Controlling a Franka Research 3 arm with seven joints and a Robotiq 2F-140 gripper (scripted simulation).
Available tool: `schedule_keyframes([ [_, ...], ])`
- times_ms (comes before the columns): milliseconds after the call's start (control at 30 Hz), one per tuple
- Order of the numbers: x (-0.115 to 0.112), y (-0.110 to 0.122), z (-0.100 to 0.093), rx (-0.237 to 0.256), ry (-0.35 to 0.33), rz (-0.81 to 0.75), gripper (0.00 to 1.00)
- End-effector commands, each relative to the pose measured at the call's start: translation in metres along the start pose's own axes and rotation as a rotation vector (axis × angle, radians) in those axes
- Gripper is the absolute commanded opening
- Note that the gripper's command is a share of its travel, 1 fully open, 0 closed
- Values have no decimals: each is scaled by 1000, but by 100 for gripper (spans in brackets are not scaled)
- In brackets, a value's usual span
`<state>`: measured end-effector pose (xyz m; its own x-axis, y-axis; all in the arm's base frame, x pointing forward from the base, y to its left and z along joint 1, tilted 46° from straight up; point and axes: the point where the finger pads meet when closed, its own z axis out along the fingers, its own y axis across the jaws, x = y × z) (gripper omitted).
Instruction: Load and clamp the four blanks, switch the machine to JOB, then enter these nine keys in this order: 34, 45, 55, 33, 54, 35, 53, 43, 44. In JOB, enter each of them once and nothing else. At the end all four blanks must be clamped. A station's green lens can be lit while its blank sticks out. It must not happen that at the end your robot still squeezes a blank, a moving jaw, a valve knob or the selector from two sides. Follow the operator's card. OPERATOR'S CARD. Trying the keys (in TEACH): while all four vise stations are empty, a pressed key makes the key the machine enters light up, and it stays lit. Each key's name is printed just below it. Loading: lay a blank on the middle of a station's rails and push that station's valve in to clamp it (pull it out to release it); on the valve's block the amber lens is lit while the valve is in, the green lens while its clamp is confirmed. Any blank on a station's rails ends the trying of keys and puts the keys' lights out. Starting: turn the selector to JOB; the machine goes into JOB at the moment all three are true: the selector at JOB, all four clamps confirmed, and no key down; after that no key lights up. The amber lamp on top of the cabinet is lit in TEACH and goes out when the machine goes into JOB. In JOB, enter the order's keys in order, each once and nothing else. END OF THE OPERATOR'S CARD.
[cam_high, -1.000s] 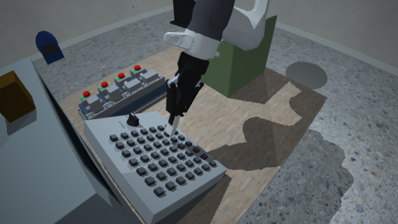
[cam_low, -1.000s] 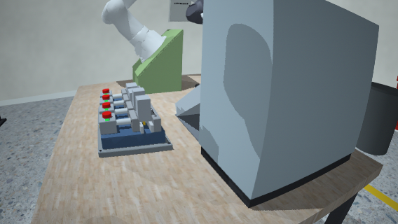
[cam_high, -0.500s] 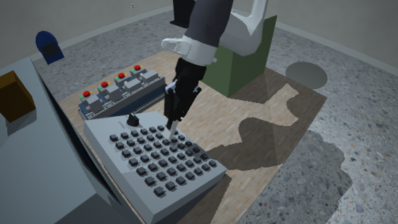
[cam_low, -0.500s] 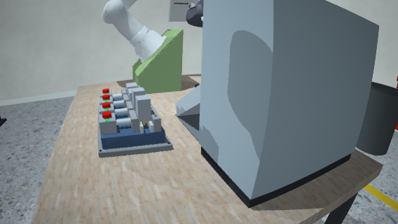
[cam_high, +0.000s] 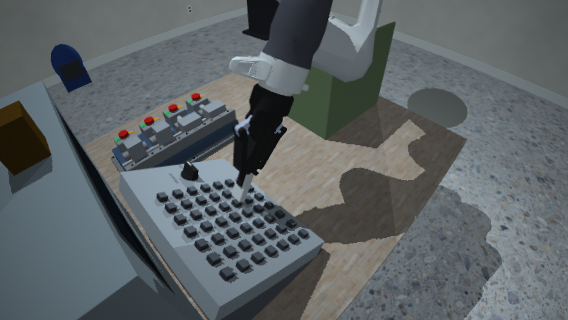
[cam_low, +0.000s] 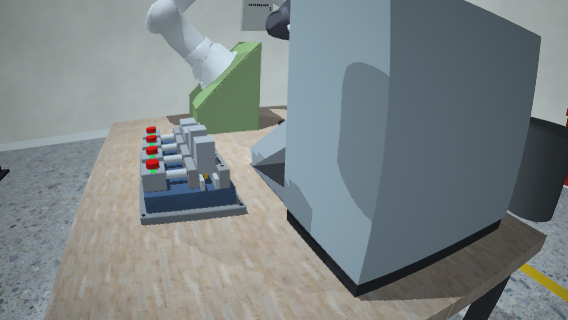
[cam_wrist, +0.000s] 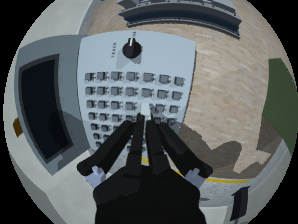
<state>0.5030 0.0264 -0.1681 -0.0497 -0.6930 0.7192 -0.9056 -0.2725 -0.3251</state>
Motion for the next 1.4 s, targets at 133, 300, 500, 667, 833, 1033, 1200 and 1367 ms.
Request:
schedule_keyframes([
  [133, -1, 0, 0, 2, -2, -7, 0],
  [300, -1, 0, 0, 2, -2, -7, 0],
  [500, -1, 0, 1, 2, -2, -7, 0],
  [667, -1, 0, 3, 2, -2, -7, 0],
  [833, -1, 0, 5, 2, -2, -7, 0],
  [1033, -1, 0, 9, 2, -2, -7, 0],
  [1200, -1, 0, 11, 2, -2, -7, 0],
  [1367, -1, 0, 13, 2, -2, -7, 0],
])
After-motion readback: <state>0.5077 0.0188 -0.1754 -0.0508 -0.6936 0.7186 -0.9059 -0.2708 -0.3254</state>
